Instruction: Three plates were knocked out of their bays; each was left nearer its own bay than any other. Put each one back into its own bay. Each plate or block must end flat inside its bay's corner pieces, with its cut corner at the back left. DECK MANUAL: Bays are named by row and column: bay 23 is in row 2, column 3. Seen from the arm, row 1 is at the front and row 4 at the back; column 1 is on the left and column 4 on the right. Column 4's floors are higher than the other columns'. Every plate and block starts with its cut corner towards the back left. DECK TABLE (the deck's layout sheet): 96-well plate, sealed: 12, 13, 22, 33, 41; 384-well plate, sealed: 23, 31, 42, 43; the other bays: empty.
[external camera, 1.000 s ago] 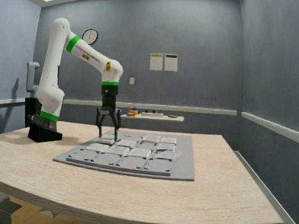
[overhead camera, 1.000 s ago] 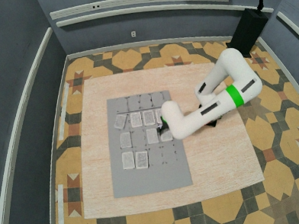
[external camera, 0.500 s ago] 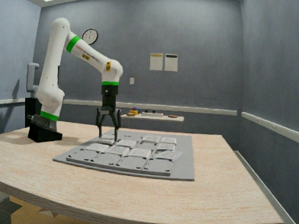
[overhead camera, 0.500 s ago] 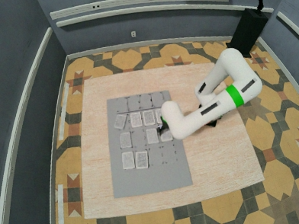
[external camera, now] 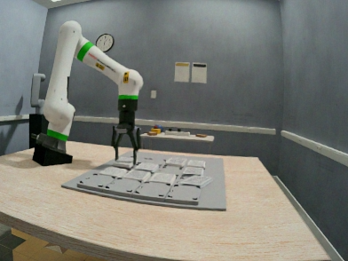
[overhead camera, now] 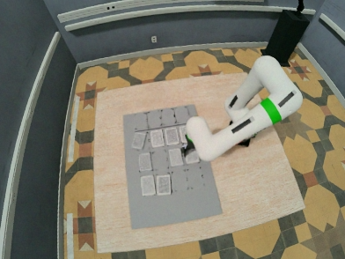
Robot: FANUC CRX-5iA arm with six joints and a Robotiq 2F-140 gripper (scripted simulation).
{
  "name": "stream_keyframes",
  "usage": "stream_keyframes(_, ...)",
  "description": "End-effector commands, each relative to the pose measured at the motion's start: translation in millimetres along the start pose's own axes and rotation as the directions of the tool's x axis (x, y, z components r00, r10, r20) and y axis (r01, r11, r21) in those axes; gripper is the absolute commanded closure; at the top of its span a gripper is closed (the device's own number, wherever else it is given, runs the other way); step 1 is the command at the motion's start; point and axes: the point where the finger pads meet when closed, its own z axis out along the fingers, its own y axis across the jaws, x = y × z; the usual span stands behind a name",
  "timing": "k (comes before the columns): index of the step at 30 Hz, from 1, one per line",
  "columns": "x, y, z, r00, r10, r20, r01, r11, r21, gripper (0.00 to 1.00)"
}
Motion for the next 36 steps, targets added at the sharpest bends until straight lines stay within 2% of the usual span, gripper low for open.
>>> stream_keyframes(1, 0.0, -0.7, 0.0, 1.000, 0.000, 0.000, 0.000, 1.000, 0.002, 0.90)
stream_keyframes(36, 0.0, -0.7, 9.3, 1.000, 0.000, 0.000, 0.000, 1.000, 0.002, 0.90)
